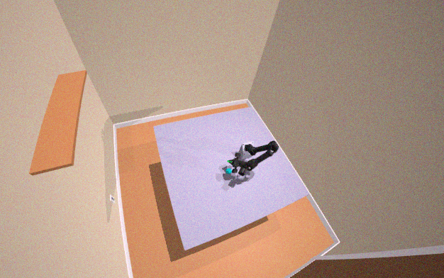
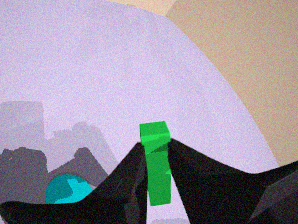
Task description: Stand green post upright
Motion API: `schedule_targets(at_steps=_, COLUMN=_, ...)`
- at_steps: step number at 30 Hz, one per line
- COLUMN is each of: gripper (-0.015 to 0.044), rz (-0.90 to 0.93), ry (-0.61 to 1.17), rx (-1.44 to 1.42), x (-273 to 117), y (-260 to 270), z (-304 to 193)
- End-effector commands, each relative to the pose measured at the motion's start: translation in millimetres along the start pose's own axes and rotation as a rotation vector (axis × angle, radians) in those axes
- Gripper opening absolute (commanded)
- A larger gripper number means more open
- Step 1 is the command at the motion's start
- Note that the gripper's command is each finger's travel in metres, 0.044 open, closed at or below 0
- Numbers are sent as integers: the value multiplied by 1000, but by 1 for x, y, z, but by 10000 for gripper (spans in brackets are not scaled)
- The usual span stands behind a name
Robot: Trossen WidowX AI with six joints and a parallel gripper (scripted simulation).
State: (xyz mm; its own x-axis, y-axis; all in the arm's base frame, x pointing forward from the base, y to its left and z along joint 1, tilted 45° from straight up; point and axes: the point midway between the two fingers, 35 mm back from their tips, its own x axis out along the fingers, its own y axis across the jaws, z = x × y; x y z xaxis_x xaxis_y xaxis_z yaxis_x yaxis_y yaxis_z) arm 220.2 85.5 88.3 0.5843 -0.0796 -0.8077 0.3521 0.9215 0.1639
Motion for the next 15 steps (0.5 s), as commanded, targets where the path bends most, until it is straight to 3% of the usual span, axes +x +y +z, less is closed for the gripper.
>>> schedule_targets(at_steps=1, gripper=23, rz=3, ry=-29, rx=15, x=-1, y=-1, z=0)
schedule_targets(at_steps=15, gripper=23, rz=25, ry=-117, rx=57, x=-5, y=1, z=3)
